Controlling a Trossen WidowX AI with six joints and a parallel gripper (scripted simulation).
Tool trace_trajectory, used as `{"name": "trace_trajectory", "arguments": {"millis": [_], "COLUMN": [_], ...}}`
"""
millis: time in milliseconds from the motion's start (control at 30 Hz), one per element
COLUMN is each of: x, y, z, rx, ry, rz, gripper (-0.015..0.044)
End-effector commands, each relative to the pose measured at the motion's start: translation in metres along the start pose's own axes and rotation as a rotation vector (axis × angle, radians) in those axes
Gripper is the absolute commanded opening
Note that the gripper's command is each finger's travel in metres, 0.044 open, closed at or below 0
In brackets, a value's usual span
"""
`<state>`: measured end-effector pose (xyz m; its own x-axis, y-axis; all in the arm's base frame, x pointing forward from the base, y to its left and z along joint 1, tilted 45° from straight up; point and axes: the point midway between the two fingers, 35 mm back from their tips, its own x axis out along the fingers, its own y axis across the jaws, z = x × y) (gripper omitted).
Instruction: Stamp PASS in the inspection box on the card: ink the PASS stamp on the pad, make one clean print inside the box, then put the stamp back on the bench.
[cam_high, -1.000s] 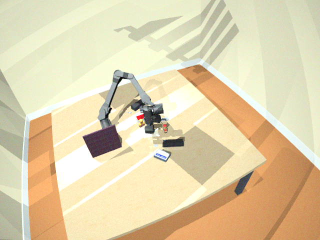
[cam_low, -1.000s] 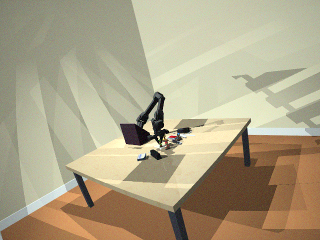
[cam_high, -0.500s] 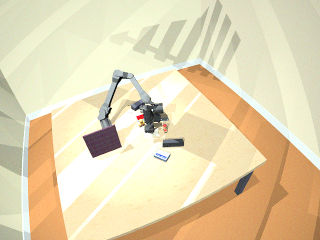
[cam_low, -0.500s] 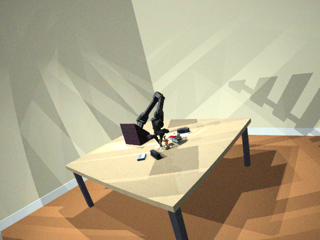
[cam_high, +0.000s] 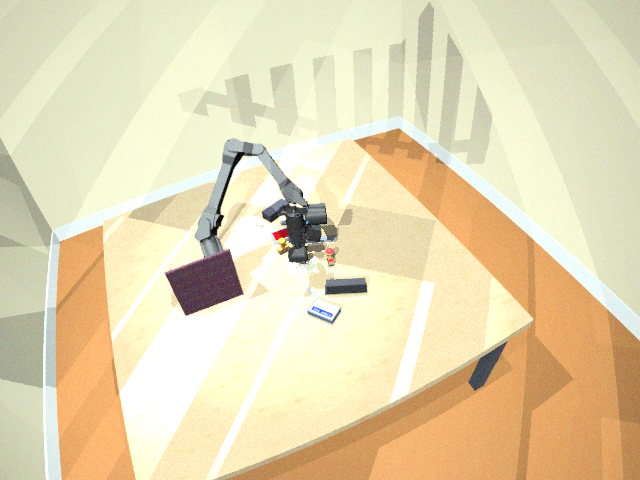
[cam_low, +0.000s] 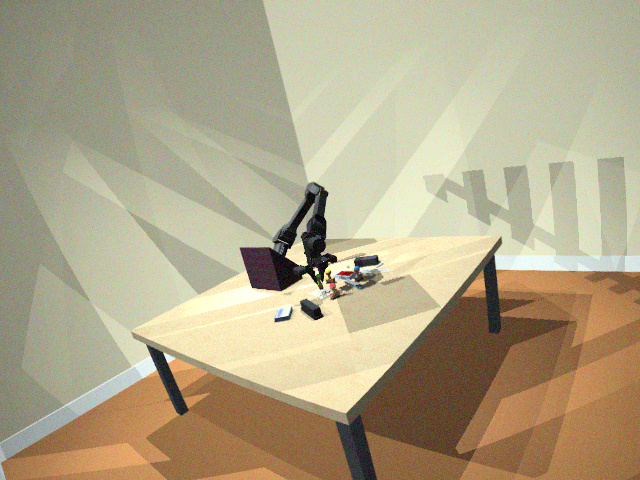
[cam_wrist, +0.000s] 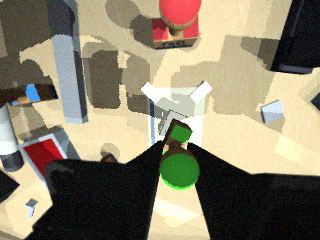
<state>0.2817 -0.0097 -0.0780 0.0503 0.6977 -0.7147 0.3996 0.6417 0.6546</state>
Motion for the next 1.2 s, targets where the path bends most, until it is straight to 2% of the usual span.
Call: {"name": "trace_trajectory", "arguments": {"millis": [0,900,1167], "x": [-0.009,-0.049,-0.051], "y": [0.0,-0.002,-0.05], "z": [0.002,0.001,-0.009], "rx": [-0.006,-0.006,-0.007], "ry": [-0.008,-0.007,-0.011], "rz": [-0.003,-0.003,-0.012], "gripper": [0.0,0.0,0.0]}}
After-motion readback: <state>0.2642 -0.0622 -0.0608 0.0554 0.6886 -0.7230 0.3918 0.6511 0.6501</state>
